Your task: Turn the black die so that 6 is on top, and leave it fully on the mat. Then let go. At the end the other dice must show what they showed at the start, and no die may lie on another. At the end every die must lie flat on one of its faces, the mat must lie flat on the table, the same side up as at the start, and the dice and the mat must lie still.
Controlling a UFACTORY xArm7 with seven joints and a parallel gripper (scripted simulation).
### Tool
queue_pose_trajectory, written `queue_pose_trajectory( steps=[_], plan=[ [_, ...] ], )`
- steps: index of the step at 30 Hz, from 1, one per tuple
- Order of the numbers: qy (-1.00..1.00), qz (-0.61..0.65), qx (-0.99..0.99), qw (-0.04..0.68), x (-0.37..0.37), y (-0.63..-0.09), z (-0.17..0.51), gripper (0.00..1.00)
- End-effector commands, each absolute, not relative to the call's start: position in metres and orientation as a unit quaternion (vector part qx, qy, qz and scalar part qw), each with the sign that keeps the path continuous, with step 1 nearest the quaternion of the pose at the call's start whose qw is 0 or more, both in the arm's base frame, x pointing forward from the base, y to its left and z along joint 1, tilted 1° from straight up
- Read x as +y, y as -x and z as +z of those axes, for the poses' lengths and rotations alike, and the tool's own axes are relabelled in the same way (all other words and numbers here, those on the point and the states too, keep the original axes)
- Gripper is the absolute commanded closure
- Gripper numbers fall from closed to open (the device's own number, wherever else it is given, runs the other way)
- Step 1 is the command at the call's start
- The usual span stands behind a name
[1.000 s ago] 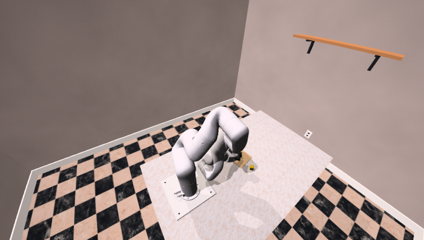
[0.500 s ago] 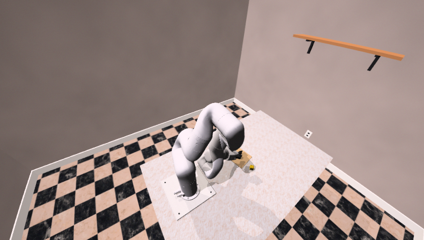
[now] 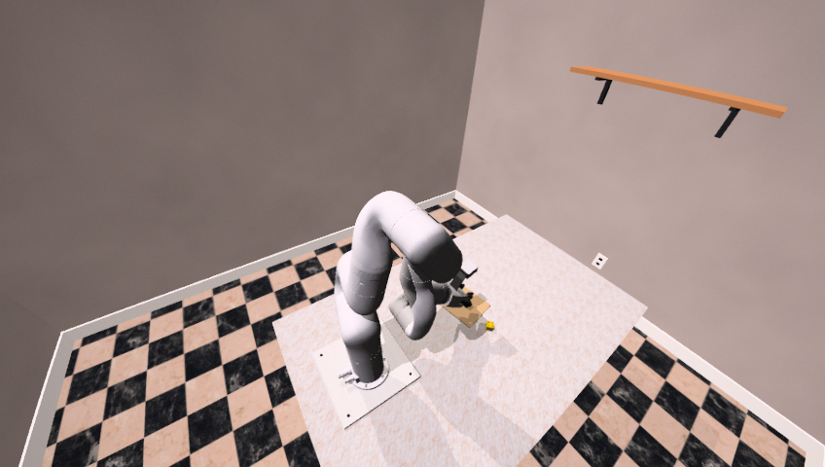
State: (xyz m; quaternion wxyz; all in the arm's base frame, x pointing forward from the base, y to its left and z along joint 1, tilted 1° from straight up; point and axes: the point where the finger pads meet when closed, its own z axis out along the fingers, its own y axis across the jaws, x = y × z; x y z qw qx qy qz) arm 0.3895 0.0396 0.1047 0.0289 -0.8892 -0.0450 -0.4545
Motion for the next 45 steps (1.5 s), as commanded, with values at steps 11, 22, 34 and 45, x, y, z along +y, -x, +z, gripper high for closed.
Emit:
queue_pose_trajectory(
  steps=[11, 22, 34, 45],
  plan=[
    [0.945, -0.321, -0.050, 0.025, 0.041, -0.405, 0.113, 0.58],
    [0.972, -0.227, -0.053, 0.023, 0.044, -0.415, 0.119, 0.58],
    [0.992, -0.113, -0.055, 0.015, 0.046, -0.426, 0.127, 0.58],
    [0.998, -0.027, -0.056, 0.010, 0.046, -0.435, 0.132, 0.58]
  ],
)
